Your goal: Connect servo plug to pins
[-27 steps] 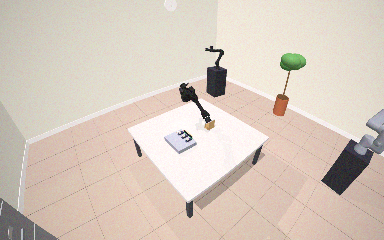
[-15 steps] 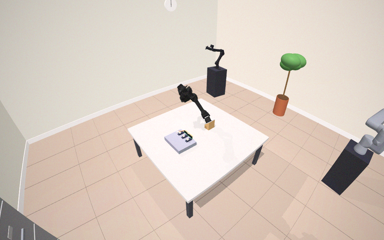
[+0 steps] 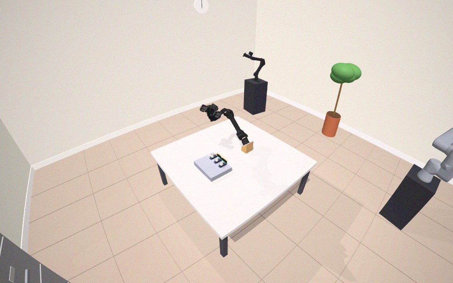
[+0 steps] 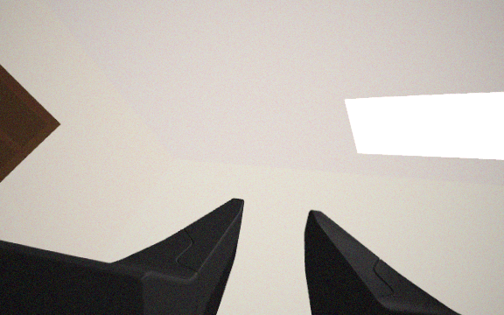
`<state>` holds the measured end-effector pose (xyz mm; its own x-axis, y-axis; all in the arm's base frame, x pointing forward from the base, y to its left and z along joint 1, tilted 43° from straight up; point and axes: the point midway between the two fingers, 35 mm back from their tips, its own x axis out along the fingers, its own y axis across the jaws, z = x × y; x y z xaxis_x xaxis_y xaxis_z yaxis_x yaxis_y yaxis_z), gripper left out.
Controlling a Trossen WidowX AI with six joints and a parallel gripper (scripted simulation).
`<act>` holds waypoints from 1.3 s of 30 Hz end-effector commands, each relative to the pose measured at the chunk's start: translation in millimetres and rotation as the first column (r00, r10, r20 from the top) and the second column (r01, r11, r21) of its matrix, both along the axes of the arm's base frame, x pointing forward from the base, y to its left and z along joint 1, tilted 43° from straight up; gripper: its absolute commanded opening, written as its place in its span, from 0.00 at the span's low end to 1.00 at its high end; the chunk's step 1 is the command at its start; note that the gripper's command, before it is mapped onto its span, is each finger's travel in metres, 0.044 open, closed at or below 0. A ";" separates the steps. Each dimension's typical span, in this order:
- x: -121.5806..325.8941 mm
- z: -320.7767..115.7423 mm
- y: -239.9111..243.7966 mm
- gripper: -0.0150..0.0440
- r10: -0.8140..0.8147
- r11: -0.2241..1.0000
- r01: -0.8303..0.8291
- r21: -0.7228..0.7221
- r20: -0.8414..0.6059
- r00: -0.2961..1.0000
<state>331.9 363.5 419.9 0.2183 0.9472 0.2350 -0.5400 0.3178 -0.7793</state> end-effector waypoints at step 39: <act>-6.7 -79.3 -342.1 0.45 -0.555 0.404 0.909 0.101 -0.763 0.332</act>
<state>336.3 46.7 355.3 0.9761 0.1924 0.1006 -0.1803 0.9765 -0.1183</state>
